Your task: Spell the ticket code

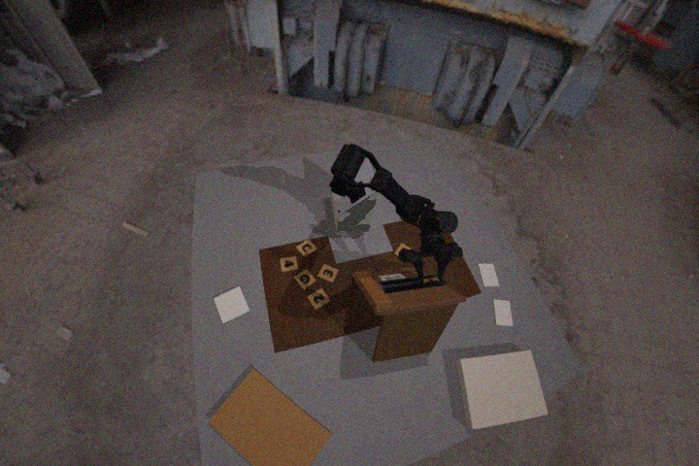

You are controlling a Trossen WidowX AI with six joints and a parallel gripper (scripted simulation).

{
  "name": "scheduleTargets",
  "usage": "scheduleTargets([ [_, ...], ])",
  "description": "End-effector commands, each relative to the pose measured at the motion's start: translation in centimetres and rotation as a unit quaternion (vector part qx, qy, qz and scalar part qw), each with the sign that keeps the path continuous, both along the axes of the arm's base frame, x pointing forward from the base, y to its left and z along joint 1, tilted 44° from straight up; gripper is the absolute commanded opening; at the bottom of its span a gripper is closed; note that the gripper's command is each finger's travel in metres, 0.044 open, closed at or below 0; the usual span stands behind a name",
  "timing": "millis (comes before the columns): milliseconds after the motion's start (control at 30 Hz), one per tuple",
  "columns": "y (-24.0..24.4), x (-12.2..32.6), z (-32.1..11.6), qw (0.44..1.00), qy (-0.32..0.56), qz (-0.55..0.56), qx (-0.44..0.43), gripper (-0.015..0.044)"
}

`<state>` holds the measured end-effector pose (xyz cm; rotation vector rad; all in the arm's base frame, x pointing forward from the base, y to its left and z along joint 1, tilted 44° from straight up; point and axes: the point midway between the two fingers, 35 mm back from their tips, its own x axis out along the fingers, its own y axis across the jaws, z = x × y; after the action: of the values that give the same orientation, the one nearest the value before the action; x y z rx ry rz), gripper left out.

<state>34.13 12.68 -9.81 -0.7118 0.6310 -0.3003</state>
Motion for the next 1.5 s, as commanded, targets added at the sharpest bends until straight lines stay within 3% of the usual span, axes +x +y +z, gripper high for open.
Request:
scheduleTargets([
  [0,-0.1,0.1,0.5,1.000,0.000,0.002,0.000,0.0000],
  [1467,-2.2,0.1,2.7,1.000,0.000,0.002,-0.001,0.0000],
])
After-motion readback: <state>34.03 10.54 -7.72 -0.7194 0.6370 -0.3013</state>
